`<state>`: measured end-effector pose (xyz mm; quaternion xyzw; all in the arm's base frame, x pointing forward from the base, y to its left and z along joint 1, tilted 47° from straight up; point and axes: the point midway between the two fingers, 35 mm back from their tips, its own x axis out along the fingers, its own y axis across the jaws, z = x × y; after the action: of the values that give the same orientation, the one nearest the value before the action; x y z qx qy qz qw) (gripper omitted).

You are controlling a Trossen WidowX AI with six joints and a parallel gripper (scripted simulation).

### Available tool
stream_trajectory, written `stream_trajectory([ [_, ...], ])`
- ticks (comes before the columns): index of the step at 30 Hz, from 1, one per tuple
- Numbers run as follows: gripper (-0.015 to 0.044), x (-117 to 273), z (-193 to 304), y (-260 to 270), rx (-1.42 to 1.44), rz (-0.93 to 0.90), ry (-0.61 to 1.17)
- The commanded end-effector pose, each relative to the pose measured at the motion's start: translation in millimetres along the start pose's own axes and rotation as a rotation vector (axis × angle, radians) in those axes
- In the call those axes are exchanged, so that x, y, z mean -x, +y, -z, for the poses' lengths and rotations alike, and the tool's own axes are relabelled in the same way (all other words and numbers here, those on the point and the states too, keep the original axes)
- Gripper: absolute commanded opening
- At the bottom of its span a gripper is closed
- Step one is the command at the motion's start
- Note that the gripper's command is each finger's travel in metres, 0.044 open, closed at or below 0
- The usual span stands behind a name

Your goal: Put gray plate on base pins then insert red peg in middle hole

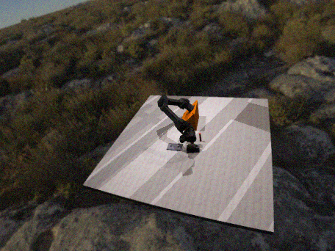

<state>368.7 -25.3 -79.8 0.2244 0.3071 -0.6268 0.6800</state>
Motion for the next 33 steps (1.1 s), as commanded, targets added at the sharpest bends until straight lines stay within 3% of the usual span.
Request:
stream_trajectory([
  [1, 0.0440, -8.2, 0.7, -3.8, 0.011, 0.008, -0.007],
  [14, 0.0440, -26.4, 0.3, -5.3, 0.011, 0.009, -0.010],
  [25, 0.0151, -26.4, 0.3, -5.3, 0.011, 0.009, -0.010],
  [33, 0.0098, -26.4, 0.3, -5.3, 0.011, 0.009, -0.010],
])
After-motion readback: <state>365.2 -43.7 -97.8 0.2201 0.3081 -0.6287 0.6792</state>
